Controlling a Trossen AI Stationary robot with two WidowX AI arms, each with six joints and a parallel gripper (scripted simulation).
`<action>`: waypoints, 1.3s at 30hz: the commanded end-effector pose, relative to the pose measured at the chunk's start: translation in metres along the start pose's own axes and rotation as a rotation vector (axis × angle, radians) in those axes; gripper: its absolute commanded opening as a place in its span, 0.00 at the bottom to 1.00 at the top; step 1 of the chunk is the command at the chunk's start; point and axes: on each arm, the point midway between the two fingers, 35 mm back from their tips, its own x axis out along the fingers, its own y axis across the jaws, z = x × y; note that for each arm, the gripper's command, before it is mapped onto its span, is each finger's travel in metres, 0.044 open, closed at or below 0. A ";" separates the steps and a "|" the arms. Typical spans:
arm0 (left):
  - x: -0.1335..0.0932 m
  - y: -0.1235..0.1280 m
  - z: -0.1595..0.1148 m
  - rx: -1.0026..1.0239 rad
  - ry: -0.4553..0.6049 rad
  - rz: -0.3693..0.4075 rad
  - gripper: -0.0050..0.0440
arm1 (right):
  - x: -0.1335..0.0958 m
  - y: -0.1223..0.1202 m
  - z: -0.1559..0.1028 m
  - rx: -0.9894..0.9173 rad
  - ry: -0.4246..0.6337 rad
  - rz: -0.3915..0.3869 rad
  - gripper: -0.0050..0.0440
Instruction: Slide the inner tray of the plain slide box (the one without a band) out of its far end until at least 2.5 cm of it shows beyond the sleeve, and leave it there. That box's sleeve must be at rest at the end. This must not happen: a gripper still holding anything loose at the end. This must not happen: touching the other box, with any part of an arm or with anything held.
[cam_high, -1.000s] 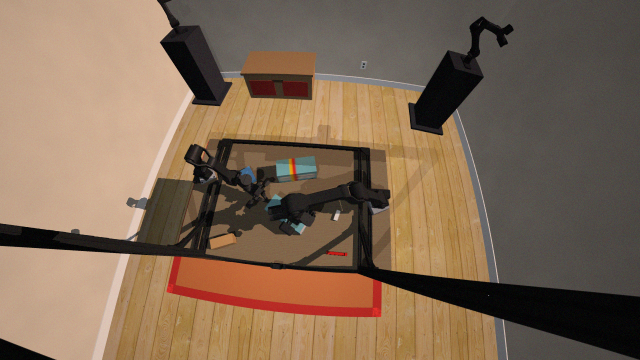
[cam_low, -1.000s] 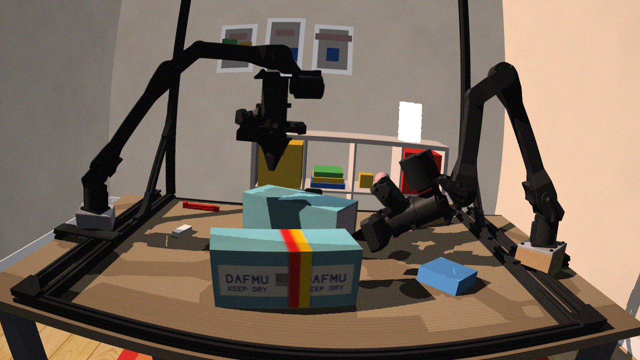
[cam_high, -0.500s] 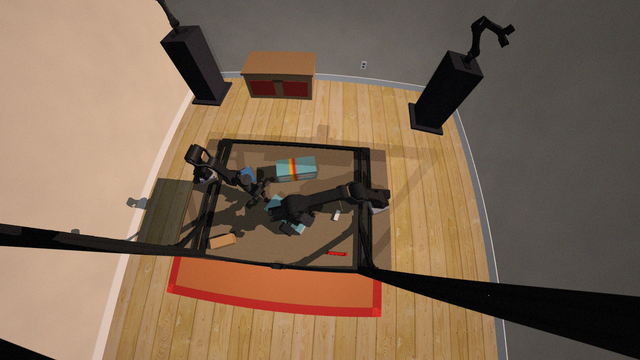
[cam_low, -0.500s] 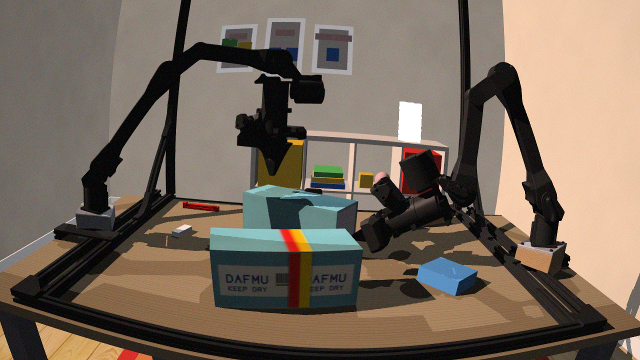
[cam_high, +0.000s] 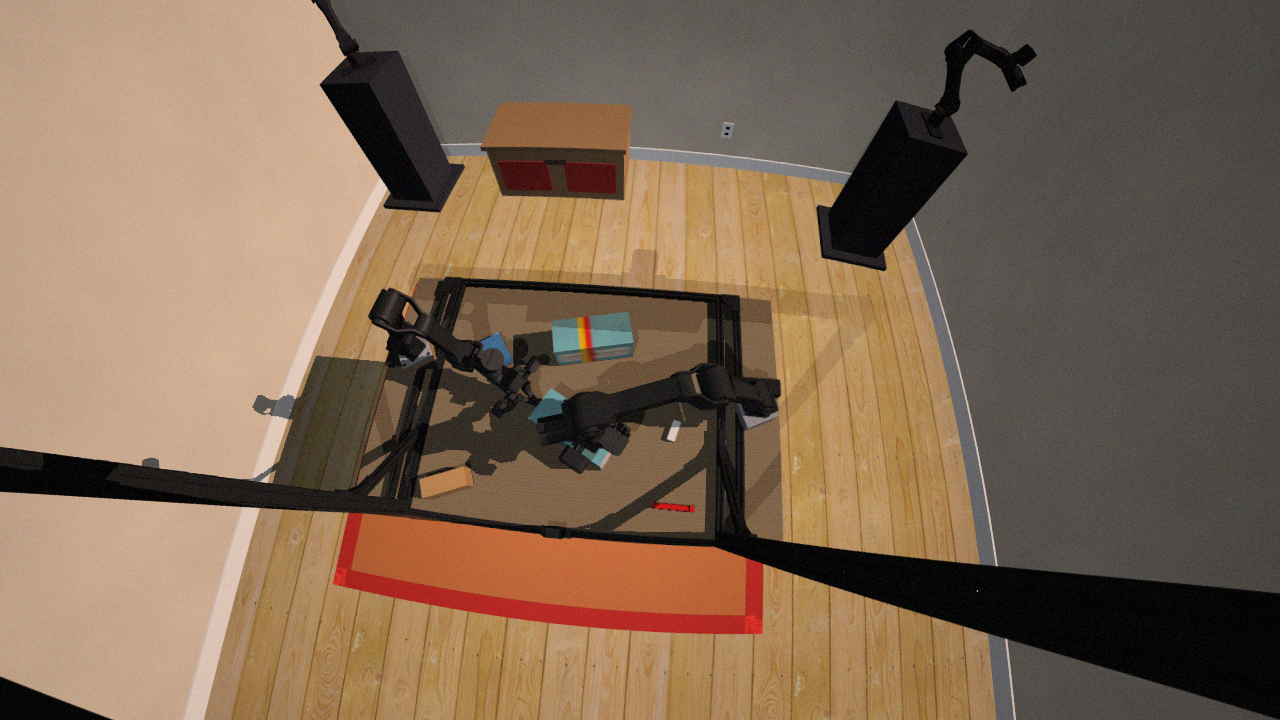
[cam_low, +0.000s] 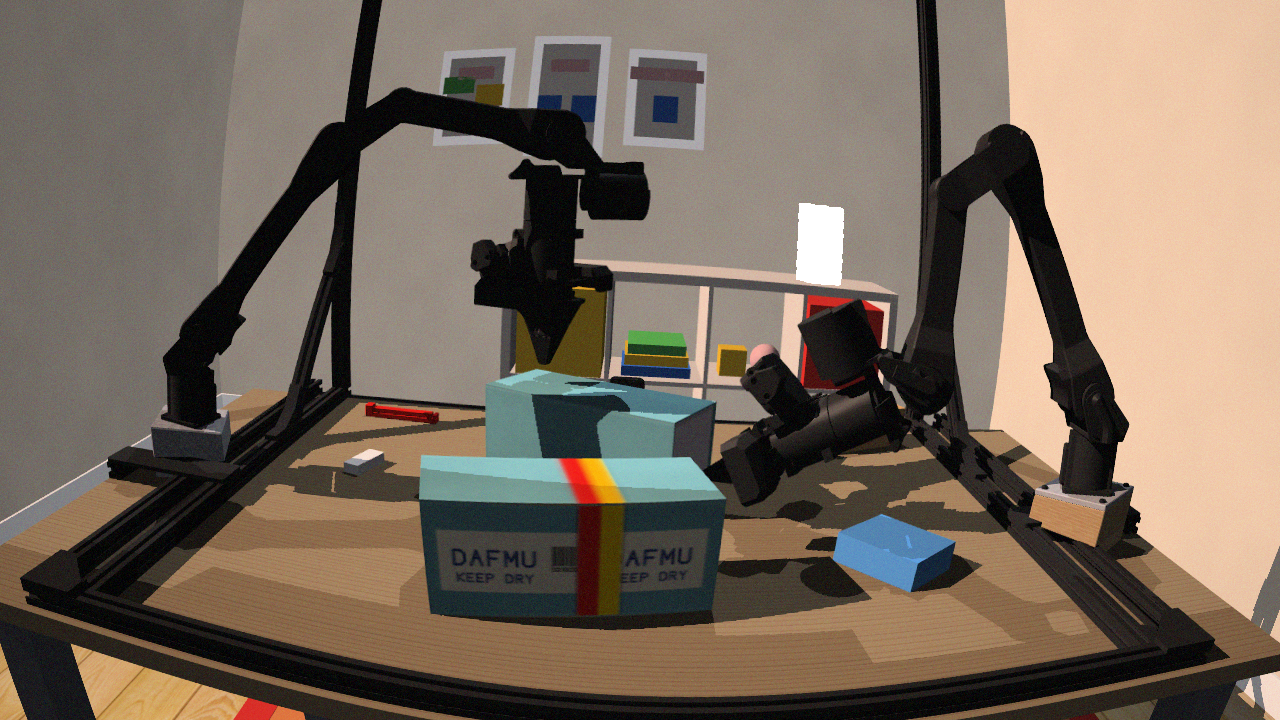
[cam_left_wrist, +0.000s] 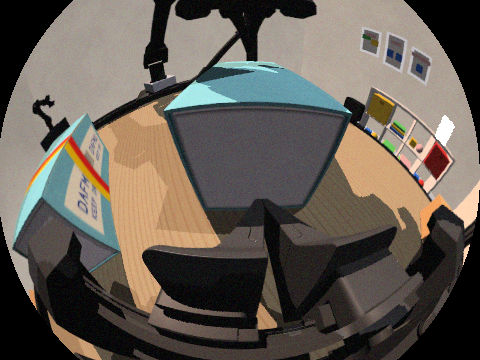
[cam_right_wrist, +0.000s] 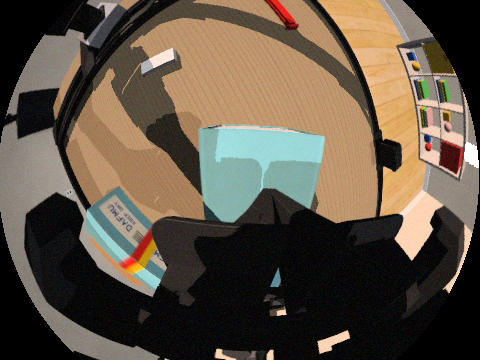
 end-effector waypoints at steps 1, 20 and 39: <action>0.000 0.000 -0.002 -0.001 0.005 0.003 0.10 | 0.009 0.002 0.001 -0.004 -0.008 0.016 0.10; 0.000 0.000 -0.002 -0.001 0.005 0.003 0.10 | 0.015 0.002 0.001 -0.004 -0.008 0.016 0.10; 0.000 0.000 -0.002 -0.001 0.005 0.003 0.10 | 0.021 0.002 0.001 -0.004 -0.008 0.016 0.10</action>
